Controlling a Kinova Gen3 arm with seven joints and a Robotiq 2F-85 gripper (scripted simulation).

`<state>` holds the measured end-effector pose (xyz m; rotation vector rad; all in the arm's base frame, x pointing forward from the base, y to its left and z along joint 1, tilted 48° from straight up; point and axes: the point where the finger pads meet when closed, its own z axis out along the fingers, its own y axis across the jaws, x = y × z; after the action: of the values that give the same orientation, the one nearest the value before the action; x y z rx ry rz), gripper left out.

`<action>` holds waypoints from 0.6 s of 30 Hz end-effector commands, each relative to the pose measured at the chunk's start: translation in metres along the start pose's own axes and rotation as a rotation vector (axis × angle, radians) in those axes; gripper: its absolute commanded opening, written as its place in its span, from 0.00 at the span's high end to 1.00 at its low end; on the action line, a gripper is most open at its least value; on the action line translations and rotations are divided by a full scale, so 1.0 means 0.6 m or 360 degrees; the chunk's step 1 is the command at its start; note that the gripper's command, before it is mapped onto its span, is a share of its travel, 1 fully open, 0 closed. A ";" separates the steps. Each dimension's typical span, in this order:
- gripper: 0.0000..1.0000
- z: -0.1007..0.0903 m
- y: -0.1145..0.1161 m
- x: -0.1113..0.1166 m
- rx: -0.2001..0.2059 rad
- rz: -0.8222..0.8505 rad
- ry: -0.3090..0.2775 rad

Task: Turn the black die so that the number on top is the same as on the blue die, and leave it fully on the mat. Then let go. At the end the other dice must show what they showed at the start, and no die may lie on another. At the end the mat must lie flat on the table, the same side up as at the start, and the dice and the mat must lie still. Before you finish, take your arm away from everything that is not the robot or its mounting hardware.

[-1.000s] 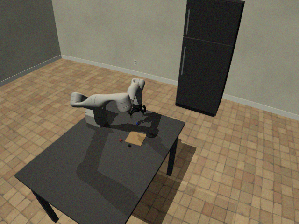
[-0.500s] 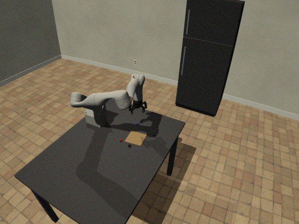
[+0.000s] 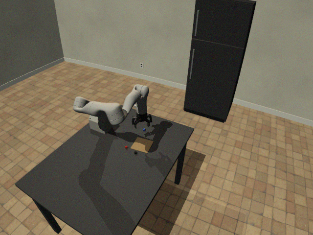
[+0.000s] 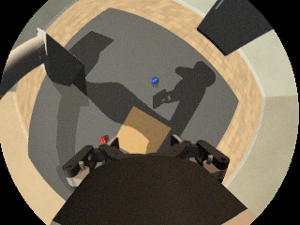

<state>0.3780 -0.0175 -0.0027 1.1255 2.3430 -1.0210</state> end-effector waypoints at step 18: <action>0.00 0.013 -0.125 -0.187 0.0021 0.0273 -0.0032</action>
<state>0.3886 -0.1140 0.0886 1.2856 2.1891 -0.9861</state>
